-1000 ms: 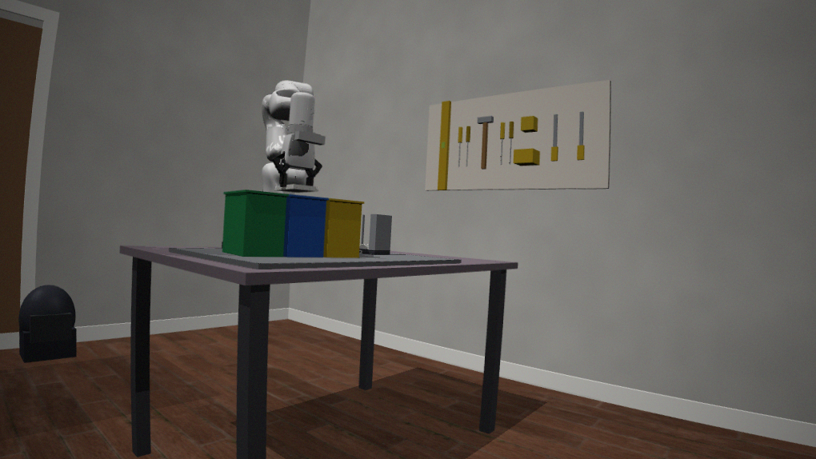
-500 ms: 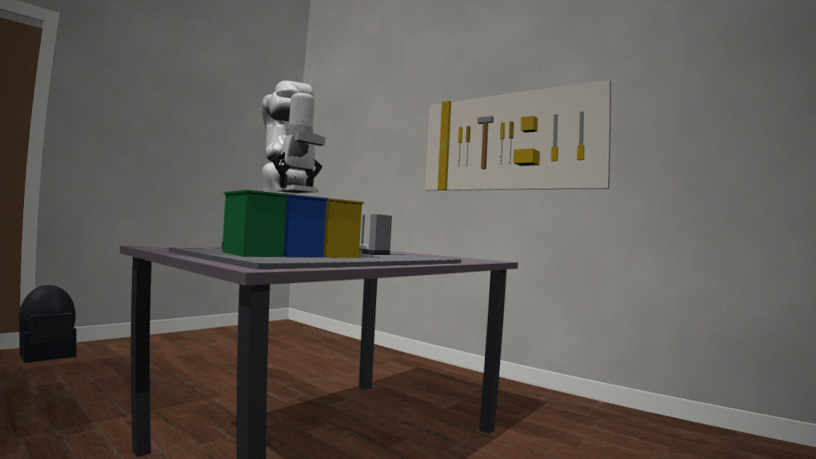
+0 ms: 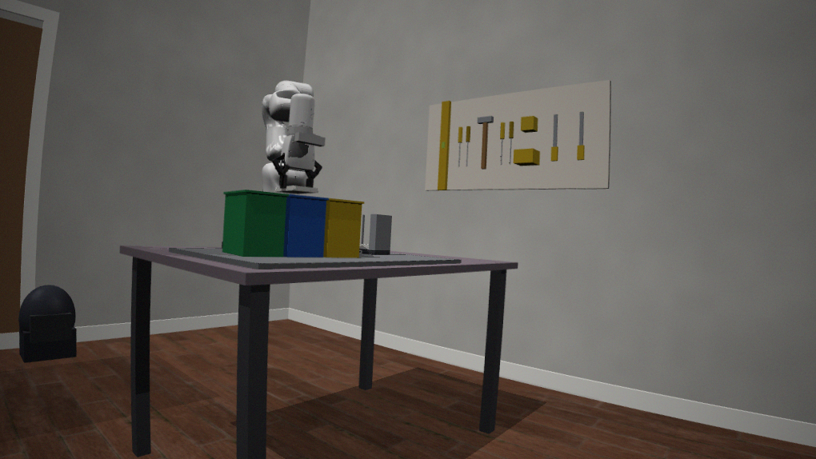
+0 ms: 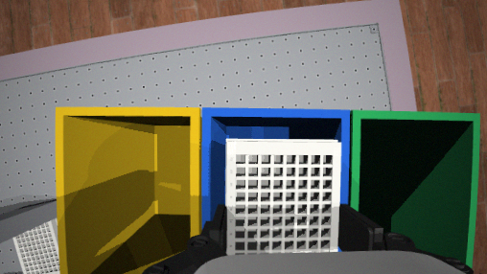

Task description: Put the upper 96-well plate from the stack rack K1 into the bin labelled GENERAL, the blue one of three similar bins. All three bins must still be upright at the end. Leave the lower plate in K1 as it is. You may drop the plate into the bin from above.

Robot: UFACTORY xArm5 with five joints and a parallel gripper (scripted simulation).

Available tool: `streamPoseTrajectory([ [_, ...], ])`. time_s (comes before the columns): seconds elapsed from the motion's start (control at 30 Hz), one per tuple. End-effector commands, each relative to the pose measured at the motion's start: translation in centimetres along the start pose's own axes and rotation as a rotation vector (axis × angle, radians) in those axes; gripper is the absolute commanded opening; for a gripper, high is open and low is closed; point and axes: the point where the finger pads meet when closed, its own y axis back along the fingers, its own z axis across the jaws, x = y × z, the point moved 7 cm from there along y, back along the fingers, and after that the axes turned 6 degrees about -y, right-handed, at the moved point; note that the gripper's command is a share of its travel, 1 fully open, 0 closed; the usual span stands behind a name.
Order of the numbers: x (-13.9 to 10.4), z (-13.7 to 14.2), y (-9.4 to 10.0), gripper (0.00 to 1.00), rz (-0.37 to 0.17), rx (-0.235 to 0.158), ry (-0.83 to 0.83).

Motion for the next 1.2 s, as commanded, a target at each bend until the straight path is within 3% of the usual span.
streamPoseTrajectory([
  [0.0, 0.08, 0.01, 0.04, 0.00, 0.004, -0.001, 0.000],
  [0.53, 0.08, 0.01, -0.20, 0.00, 0.004, -0.001, 0.000],
  [0.57, 0.08, 0.01, -0.26, 1.00, 0.004, -0.001, 0.000],
  [1.17, 0.08, 0.01, -0.26, 1.00, 0.004, -0.001, 0.000],
])
